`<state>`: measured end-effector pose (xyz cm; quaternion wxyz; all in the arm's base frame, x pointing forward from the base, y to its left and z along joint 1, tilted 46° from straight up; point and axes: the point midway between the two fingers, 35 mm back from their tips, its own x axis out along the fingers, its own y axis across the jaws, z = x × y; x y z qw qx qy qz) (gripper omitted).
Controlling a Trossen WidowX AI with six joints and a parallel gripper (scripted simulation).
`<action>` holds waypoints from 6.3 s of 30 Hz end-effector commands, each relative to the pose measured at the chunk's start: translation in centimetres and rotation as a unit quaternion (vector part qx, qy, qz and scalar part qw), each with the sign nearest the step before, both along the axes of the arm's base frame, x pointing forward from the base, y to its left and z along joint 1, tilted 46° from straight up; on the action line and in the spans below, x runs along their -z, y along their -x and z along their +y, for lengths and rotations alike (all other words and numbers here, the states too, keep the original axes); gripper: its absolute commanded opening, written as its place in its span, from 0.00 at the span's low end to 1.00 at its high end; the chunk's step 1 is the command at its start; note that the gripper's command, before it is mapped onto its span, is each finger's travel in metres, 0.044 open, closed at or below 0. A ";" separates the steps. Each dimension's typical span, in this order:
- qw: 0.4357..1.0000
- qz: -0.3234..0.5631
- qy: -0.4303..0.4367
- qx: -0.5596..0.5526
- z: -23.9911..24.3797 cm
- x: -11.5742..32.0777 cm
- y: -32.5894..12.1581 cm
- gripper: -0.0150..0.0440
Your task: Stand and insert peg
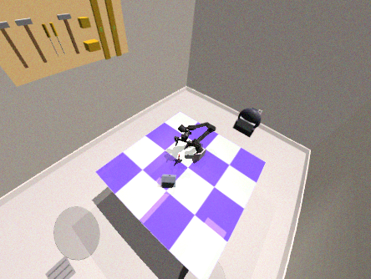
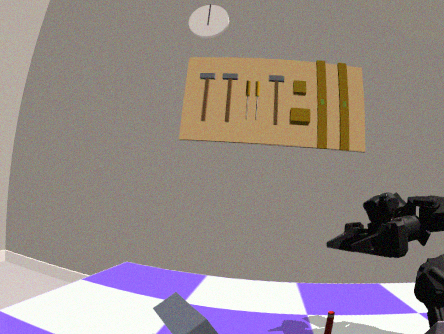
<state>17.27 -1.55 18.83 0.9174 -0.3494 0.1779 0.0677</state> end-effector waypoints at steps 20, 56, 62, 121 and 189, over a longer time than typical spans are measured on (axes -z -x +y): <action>0.931 0.295 -0.106 0.187 -2.4 4.9 0.2 1.00; 0.768 0.452 0.180 0.417 -4.7 5.1 -1.8 1.00; 0.768 0.454 0.183 0.413 -5.0 5.4 -1.8 1.00; 0.769 0.457 0.188 0.405 -10.3 10.6 -1.3 0.60; 0.813 0.471 0.088 0.332 -4.0 7.7 -4.5 0.25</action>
